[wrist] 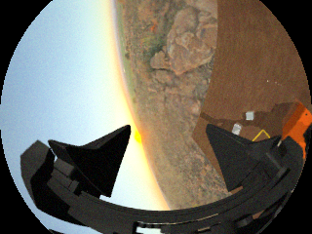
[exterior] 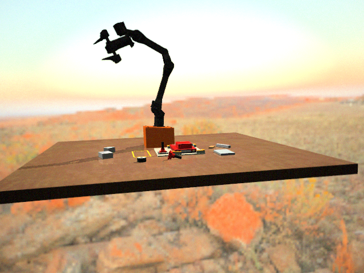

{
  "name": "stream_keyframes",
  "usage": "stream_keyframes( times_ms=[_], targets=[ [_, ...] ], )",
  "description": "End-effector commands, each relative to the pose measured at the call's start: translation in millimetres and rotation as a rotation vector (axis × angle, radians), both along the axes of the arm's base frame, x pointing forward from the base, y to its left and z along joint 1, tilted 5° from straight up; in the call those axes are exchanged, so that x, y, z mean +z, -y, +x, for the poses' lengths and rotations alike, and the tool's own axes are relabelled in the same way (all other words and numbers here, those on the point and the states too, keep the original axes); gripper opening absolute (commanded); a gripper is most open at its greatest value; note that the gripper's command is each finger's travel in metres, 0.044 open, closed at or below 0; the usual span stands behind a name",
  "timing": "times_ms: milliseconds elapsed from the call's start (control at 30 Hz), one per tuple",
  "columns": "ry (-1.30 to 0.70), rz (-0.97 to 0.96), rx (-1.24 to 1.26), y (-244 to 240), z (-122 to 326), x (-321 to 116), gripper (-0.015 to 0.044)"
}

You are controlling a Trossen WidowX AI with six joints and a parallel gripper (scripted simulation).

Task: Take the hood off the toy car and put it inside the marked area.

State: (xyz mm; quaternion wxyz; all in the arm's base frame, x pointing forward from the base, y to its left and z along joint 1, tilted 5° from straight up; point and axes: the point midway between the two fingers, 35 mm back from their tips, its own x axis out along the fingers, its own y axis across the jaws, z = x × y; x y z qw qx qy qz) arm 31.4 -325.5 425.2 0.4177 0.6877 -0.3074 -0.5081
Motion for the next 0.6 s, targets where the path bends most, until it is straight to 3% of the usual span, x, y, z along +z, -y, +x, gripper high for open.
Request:
stream_keyframes(
  times_ms=[0, 300, 567],
  targets=[
    [-0.095, 0.030, 0.157, 9.9, 40.9, -23.9, 0.0440],
    [-0.298, 0.108, 0.511, 2.3, 145.2, -91.4, 0.0440],
    [-0.555, 0.116, 0.961, -49.0, 247.2, -163.2, 0.0440]
  ],
)
